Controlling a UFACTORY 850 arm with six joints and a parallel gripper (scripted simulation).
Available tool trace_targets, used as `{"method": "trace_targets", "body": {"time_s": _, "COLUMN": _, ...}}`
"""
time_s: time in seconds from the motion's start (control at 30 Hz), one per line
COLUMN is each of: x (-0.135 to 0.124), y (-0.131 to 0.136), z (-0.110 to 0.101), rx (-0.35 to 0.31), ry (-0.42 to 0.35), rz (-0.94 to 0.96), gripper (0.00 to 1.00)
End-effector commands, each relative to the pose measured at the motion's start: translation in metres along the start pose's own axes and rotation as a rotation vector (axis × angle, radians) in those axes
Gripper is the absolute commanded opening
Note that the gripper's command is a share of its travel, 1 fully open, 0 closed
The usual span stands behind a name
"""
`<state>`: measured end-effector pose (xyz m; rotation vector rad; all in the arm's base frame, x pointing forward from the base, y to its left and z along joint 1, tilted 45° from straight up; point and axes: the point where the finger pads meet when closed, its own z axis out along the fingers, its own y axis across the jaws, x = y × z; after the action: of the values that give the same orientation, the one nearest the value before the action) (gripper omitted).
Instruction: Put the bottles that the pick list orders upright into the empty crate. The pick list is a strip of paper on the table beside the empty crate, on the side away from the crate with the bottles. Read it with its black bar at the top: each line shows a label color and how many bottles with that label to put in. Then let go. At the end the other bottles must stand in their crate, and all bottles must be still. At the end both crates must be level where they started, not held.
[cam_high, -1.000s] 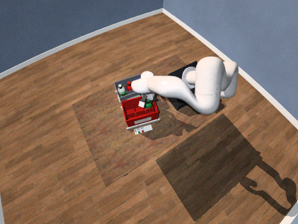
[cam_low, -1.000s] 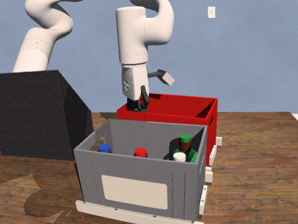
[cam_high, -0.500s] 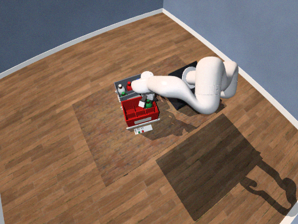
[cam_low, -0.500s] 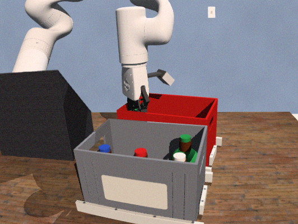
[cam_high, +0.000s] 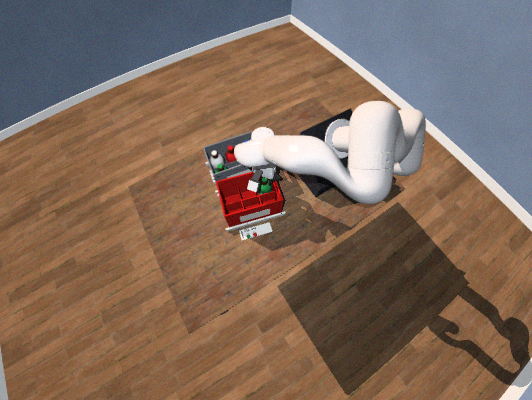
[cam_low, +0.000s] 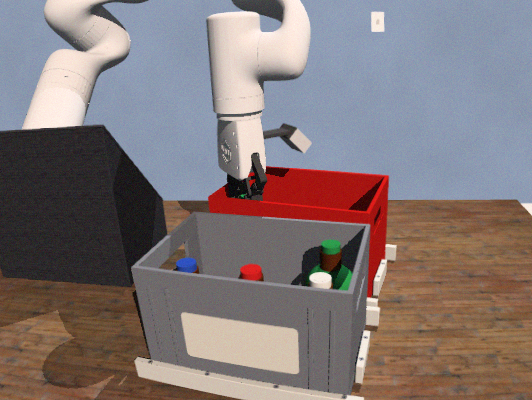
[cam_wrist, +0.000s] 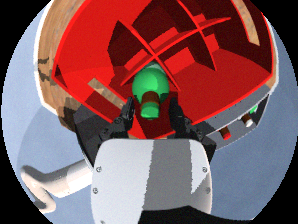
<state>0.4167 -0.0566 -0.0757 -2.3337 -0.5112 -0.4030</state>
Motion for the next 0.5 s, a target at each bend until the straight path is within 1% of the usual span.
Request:
{"method": "trace_targets", "body": {"time_s": 0.0, "x": 0.0, "y": 0.001, "z": -0.001, "rx": -0.001, "ry": 0.001, "rz": 0.0, "gripper": 0.65}}
{"method": "trace_targets", "body": {"time_s": 0.17, "x": 0.0, "y": 0.001, "z": -0.001, "rx": -0.001, "ry": 0.001, "rz": 0.0, "gripper": 0.65}}
{"method": "trace_targets", "body": {"time_s": 0.27, "x": 0.0, "y": 0.001, "z": -0.009, "rx": -0.001, "ry": 0.001, "rz": 0.0, "gripper": 0.65}}
{"method": "trace_targets", "body": {"time_s": 0.33, "x": 0.0, "y": 0.001, "z": -0.009, "rx": -0.001, "ry": 0.001, "rz": 0.0, "gripper": 0.65}}
{"method": "trace_targets", "body": {"time_s": 0.47, "x": 0.0, "y": 0.001, "z": -0.019, "rx": -0.001, "ry": 0.001, "rz": 0.0, "gripper": 0.65}}
